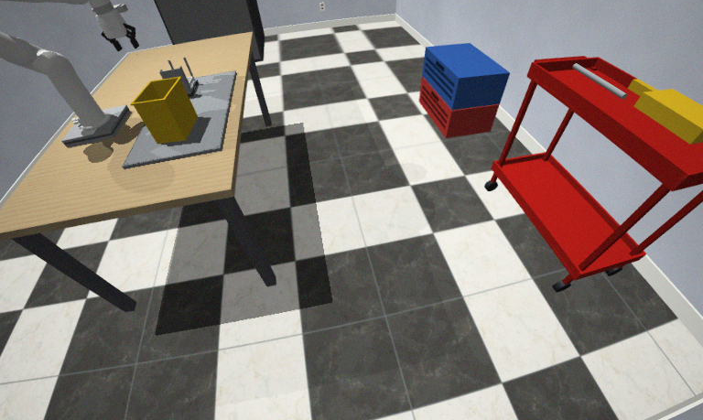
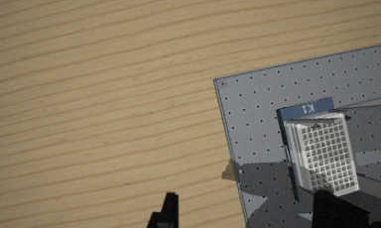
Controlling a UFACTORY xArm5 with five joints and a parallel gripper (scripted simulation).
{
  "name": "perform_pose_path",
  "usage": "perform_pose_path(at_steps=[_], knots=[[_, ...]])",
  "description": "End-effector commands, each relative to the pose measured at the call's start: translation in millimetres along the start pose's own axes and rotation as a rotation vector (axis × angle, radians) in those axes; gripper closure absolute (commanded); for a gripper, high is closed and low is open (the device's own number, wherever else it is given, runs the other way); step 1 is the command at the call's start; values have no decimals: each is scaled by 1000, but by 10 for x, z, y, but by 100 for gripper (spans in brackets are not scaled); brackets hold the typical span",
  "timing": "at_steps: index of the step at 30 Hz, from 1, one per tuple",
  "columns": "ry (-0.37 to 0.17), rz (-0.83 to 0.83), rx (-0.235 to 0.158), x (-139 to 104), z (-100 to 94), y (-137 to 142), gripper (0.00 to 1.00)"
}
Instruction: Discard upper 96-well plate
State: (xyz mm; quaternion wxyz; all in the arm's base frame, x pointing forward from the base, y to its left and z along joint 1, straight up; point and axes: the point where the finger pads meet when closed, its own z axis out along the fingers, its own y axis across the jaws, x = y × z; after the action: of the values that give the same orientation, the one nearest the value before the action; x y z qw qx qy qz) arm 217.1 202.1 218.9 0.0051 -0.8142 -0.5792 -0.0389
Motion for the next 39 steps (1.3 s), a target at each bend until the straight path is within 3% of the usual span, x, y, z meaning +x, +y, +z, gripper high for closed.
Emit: perform_pose_path(at_steps=[1,14,18,22,27,39], knots=[[-7,114,-2,-11,-55,232,0],[-26,387,-4,-121,-133,696,0],[-27,394,-6,-157,-154,824,0],[-36,527,-7,-231,-180,1009,0],[-37,534,-8,-270,-194,1106,0],[-54,808,-10,-519,-248,1555,0]])
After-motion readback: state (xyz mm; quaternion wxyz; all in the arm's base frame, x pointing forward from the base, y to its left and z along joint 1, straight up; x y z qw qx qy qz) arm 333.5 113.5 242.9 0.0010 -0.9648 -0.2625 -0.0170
